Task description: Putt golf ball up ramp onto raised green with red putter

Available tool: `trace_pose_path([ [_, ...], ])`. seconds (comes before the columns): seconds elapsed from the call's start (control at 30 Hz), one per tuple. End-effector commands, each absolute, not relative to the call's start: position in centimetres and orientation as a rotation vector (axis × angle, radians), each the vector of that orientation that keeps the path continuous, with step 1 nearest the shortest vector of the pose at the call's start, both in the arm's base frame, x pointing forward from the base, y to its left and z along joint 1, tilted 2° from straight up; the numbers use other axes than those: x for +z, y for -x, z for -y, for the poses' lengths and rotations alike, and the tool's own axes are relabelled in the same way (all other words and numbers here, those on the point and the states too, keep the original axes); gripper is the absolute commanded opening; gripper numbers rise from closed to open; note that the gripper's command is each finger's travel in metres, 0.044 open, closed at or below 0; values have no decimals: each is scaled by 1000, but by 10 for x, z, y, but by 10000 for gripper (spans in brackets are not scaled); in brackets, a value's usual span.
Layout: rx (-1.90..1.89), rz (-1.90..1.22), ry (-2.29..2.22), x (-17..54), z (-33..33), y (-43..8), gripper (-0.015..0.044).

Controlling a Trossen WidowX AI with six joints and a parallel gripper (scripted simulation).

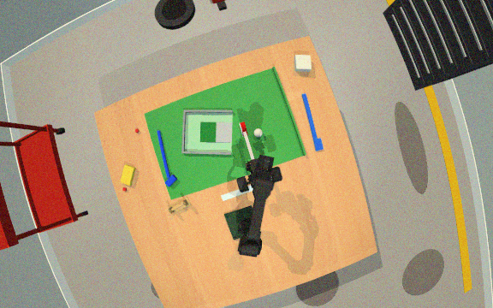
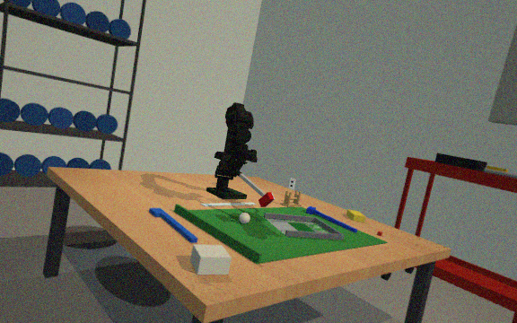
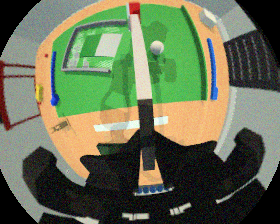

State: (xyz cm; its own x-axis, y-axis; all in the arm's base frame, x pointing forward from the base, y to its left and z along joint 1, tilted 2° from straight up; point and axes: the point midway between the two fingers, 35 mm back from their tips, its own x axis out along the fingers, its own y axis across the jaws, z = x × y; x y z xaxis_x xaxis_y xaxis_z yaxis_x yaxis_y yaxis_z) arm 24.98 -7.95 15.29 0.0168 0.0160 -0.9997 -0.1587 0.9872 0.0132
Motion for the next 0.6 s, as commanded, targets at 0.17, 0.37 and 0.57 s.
trace_pose_path([
  [0.17, -79, -1566, -56, 159, 119, -233, 0],
  [0.37, -141, -1571, -107, 159, 130, -226, 0],
  [0.57, -141, -1571, -107, 144, 131, -227, 0],
])
